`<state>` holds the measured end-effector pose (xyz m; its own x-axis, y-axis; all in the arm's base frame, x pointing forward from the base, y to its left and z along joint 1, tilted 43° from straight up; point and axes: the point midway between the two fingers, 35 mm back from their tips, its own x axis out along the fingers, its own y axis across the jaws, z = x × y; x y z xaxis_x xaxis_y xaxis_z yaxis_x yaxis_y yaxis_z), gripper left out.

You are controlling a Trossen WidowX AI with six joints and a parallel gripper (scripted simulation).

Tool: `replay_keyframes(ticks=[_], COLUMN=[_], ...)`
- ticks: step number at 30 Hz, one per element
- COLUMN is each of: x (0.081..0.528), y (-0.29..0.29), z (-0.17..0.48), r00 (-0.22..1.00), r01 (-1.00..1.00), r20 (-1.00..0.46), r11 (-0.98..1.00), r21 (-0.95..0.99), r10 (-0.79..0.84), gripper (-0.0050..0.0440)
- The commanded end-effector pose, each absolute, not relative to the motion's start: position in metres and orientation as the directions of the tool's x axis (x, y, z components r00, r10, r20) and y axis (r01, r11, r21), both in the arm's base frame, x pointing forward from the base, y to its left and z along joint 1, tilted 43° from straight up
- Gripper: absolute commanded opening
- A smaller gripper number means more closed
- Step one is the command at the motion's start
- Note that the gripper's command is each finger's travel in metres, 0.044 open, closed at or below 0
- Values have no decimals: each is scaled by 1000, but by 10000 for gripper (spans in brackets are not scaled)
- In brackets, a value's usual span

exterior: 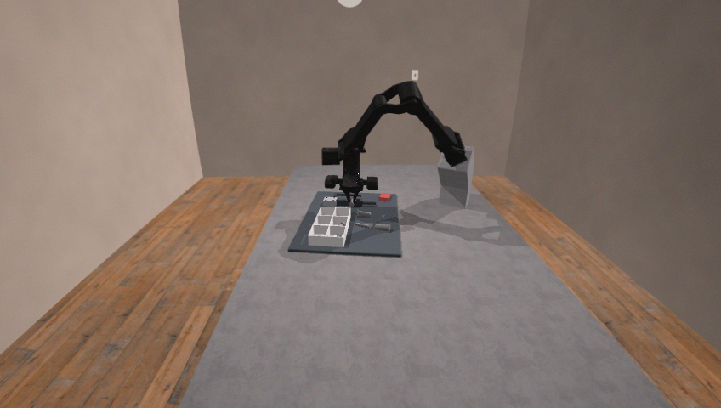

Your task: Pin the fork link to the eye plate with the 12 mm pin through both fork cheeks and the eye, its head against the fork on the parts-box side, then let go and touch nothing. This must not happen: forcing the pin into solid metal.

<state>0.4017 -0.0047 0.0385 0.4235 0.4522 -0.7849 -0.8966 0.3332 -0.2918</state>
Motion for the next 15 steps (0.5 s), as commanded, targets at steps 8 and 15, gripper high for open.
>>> replay_keyframes(ticks=[8,15], x=[406,409], y=[3,7], z=[23,19], r00=[412,412], r01=[-900,-900], r20=[-790,-790], r11=[337,337], r21=[-276,-276], r10=[453,453], gripper=[19,19])
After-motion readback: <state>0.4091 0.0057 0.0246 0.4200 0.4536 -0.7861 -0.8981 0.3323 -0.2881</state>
